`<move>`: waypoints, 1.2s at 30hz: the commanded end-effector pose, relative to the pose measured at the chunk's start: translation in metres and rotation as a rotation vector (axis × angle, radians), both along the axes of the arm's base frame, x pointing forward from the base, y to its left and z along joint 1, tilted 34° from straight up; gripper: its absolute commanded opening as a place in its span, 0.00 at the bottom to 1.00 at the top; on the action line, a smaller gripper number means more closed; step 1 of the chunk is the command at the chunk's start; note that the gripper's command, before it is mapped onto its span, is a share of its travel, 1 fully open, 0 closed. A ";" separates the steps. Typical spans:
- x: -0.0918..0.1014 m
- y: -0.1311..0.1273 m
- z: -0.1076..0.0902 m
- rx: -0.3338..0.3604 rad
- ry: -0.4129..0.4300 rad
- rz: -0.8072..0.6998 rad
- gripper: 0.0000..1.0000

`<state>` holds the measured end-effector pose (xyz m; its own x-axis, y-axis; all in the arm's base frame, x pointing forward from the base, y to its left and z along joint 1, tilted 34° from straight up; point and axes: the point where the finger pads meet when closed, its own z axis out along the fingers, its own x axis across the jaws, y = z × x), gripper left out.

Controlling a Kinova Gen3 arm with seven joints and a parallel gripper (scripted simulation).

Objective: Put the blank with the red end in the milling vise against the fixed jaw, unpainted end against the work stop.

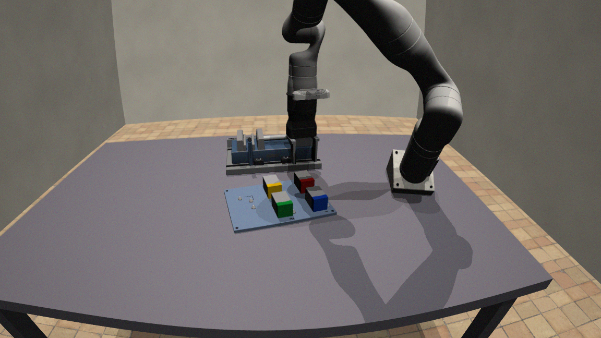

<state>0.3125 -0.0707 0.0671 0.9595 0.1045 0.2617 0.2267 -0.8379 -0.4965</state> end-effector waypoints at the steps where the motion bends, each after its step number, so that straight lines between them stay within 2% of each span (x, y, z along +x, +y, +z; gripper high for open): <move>1: 0.001 0.001 -0.002 -0.001 -0.001 -0.001 1.00; 15: 0.006 0.024 -0.037 0.002 0.005 0.000 1.00; 36: 0.007 0.029 -0.045 0.001 0.001 0.000 1.00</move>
